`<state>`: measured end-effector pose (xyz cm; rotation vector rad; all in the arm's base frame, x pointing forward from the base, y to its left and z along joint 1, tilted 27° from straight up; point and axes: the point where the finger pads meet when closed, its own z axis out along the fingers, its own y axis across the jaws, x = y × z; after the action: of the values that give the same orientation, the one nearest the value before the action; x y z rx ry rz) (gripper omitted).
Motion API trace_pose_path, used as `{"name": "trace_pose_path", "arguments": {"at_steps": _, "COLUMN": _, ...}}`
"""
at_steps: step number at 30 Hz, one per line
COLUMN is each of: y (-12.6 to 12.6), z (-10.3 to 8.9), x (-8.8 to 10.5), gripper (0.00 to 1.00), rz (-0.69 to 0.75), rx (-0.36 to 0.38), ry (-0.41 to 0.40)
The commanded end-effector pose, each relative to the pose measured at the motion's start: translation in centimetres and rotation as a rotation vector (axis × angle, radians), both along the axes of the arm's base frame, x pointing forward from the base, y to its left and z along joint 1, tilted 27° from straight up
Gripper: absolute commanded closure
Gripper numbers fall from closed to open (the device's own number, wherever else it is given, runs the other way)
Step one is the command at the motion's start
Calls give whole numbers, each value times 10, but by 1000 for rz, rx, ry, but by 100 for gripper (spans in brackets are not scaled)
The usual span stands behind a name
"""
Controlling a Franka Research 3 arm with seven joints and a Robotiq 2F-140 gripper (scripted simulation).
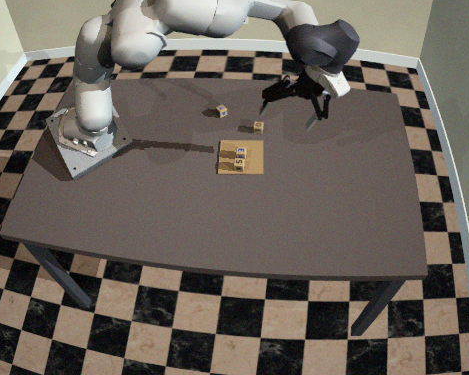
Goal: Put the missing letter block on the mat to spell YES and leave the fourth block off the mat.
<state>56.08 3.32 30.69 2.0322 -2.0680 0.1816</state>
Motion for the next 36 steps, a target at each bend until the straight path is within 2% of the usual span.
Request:
{"name": "trace_pose_path", "arguments": {"at_steps": 1, "y": 0, "z": 6, "x": -2, "gripper": 0, "rz": 131, "rx": 29, "ry": 38}}
{"name": "trace_pose_path", "arguments": {"at_steps": 22, "y": -12, "z": 41, "x": -2, "gripper": 0, "rz": 334, "rx": 121, "ry": 58}}
{"name": "trace_pose_path", "arguments": {"at_steps": 36, "y": -21, "z": 72, "x": -3, "gripper": 0, "rz": 519, "rx": 192, "ry": 56}}
